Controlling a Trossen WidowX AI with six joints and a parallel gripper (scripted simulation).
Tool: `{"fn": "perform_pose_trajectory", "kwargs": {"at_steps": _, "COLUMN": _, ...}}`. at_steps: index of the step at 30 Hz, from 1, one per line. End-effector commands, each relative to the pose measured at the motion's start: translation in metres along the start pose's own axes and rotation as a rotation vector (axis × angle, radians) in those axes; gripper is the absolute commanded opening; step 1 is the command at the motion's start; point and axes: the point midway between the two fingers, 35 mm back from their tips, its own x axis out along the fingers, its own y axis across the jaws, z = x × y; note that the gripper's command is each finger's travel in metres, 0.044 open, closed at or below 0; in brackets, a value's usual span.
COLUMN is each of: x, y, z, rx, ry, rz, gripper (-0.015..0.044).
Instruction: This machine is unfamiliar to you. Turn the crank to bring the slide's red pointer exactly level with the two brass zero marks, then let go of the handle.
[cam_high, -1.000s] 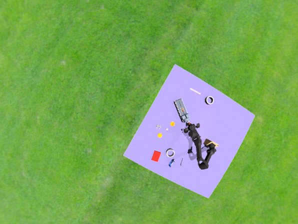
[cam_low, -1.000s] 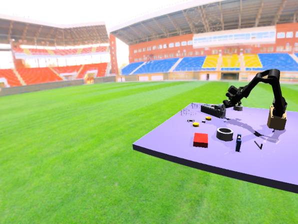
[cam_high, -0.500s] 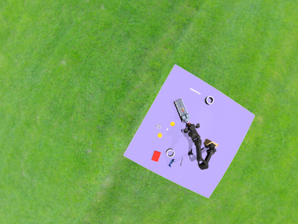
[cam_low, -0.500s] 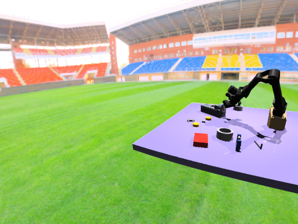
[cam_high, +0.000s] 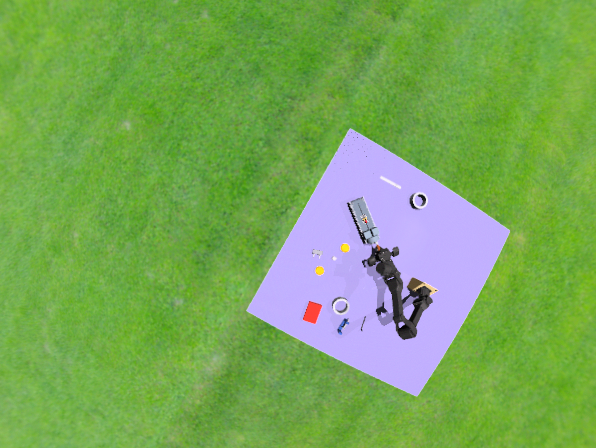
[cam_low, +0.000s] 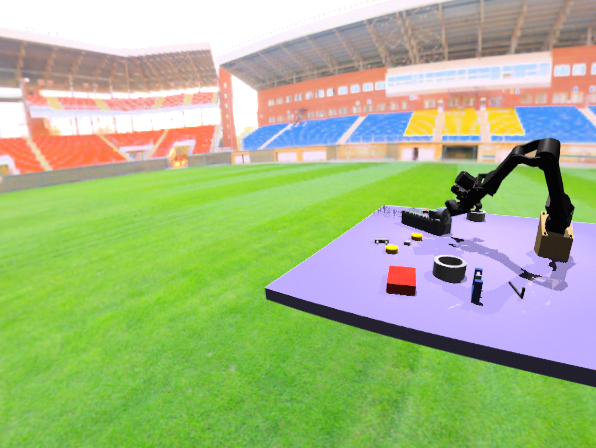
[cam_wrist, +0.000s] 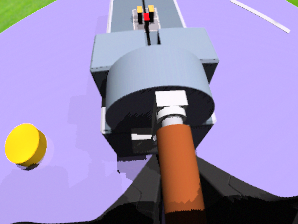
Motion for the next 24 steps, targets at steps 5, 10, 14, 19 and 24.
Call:
{"fn": "perform_pose_trajectory", "kwargs": {"at_steps": 5, "x": -0.0006, "y": 0.0098, "z": 0.0002, "rx": -0.013, "ry": -0.002, "rz": 0.022, "gripper": 0.0}}
{"fn": "perform_pose_trajectory", "kwargs": {"at_steps": 10, "x": -0.0005, "y": 0.0104, "z": 0.0, "rx": -0.013, "ry": -0.002, "rz": 0.022, "gripper": 0.0}}
{"fn": "perform_pose_trajectory", "kwargs": {"at_steps": 14, "x": -0.0003, "y": 0.0109, "z": -0.0001, "rx": -0.013, "ry": -0.002, "rz": 0.022, "gripper": 0.0}}
{"fn": "perform_pose_trajectory", "kwargs": {"at_steps": 19, "x": -0.0001, "y": 0.0116, "z": -0.0003, "rx": -0.013, "ry": -0.002, "rz": 0.022, "gripper": 0.0}}
{"fn": "perform_pose_trajectory", "kwargs": {"at_steps": 24, "x": 0.0001, "y": 0.0123, "z": -0.0005, "rx": -0.013, "ry": -0.002, "rz": 0.022, "gripper": 0.0}}
